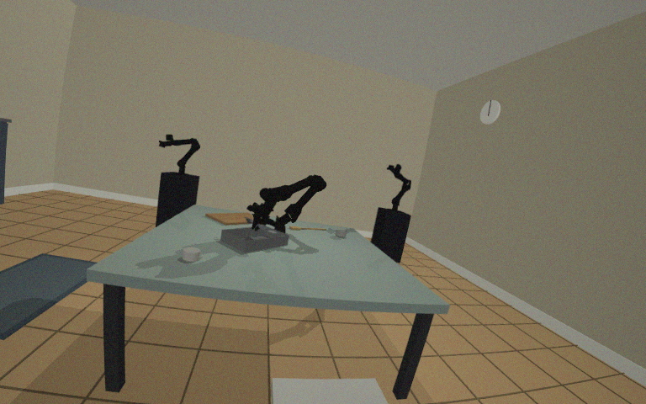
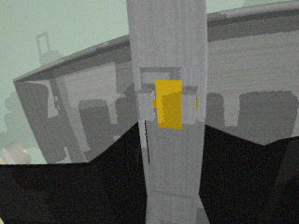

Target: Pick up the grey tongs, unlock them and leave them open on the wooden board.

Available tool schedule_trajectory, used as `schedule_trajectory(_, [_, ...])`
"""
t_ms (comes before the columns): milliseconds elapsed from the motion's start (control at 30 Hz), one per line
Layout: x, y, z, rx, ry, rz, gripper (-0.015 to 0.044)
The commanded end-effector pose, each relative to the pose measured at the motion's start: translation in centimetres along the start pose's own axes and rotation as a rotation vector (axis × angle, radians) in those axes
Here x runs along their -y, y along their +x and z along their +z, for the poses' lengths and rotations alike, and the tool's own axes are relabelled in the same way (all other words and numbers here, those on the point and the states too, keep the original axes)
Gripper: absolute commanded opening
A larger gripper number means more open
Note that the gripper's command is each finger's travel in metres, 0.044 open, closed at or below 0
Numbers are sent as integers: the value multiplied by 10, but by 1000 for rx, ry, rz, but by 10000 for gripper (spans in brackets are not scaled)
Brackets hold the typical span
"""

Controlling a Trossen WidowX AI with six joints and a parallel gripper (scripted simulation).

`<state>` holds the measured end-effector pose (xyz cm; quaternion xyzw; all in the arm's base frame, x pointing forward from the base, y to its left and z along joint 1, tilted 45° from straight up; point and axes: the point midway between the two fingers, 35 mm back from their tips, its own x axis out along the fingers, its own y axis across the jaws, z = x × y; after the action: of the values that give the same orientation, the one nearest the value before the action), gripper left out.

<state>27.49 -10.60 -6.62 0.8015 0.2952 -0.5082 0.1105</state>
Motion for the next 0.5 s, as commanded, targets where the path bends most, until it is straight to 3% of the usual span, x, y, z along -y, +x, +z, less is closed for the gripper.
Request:
schedule_trajectory(0, [-24,-40,-4,-10,-10,26,-150])
schedule_trajectory(467, [-25,-42,-3,-8,-10,18,-150])
